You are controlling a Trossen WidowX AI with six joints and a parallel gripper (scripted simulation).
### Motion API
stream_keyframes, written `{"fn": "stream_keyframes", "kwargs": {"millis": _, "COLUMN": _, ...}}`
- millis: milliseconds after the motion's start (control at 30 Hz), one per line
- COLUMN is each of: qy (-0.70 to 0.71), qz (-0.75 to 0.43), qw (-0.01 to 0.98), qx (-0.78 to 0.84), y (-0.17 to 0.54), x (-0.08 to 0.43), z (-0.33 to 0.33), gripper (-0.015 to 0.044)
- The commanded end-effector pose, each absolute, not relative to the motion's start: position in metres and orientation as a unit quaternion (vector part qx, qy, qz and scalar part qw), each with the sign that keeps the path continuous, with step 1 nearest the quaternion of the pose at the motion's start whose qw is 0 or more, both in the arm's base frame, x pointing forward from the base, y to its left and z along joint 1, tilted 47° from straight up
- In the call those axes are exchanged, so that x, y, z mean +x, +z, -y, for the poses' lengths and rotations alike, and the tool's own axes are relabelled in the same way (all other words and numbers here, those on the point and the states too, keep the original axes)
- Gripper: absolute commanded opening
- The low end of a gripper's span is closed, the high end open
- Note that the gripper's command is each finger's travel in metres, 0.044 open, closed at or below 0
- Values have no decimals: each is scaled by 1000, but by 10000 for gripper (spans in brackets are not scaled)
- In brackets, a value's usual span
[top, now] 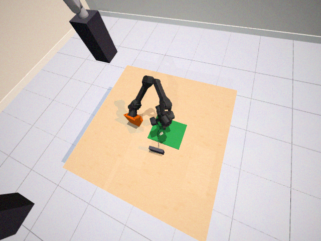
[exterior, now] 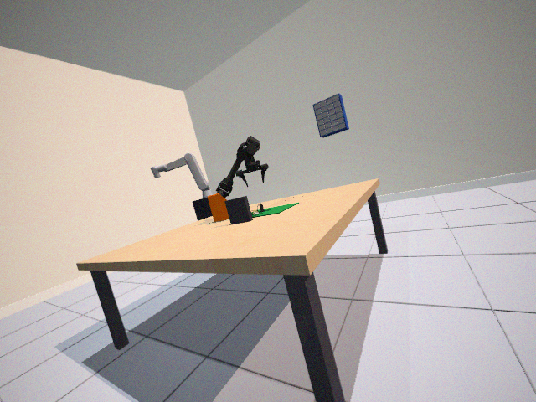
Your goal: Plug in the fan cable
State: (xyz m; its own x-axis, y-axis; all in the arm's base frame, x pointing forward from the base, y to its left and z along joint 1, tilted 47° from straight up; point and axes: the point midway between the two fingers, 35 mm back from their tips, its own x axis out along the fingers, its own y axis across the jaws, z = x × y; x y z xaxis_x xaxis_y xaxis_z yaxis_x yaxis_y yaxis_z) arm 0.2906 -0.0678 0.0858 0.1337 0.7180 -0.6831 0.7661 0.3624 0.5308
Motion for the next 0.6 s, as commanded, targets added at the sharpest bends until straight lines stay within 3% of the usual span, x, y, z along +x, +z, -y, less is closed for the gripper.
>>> {"fn": "stream_keyframes", "kwargs": {"millis": 0, "qy": -26, "qz": -656, "qw": 501, "qx": 564, "y": 75, "x": 297, "z": 63, "gripper": 440}}
{"fn": "stream_keyframes", "kwargs": {"millis": 233, "qy": -23, "qz": -656, "qw": 500, "qx": 565, "y": 20, "x": 307, "z": 3, "gripper": 440}}
{"fn": "stream_keyframes", "kwargs": {"millis": 567, "qy": -23, "qz": -656, "qw": 500, "qx": 565, "y": 17, "x": 307, "z": -1, "gripper": 440}}
